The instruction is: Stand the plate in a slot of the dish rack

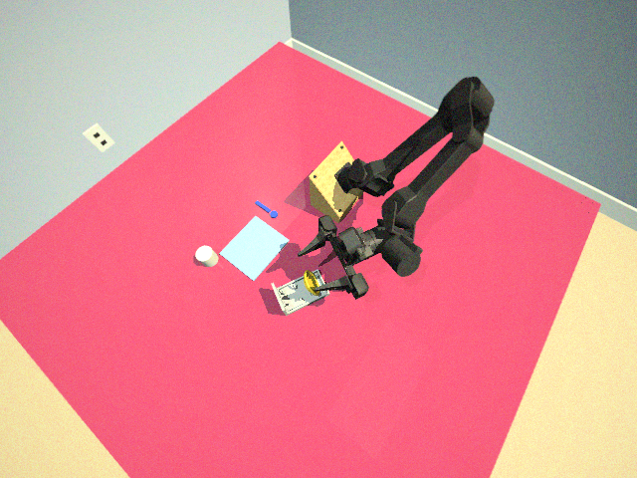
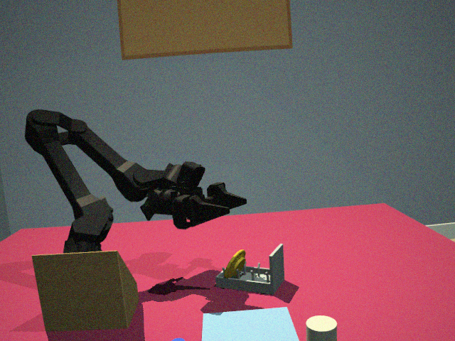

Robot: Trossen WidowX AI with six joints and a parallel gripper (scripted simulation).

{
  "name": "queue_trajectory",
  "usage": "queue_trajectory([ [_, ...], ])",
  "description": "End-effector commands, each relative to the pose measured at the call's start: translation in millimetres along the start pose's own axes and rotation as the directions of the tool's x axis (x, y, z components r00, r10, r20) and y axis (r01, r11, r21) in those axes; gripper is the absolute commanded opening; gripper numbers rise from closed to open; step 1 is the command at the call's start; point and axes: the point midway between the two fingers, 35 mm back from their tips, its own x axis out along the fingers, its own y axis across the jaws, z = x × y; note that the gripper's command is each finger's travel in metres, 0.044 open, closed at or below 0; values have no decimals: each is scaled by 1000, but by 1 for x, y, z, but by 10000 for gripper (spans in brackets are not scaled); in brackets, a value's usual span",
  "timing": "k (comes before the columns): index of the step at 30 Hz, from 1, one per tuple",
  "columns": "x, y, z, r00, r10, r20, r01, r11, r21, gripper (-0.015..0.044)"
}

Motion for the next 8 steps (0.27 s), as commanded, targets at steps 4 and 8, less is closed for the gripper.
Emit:
queue_trajectory([
  [4,13,-6,3,996,-71,-50,64,988,-143,400],
  [8,22,-15,3,986,-136,-94,109,962,-251,400],
])
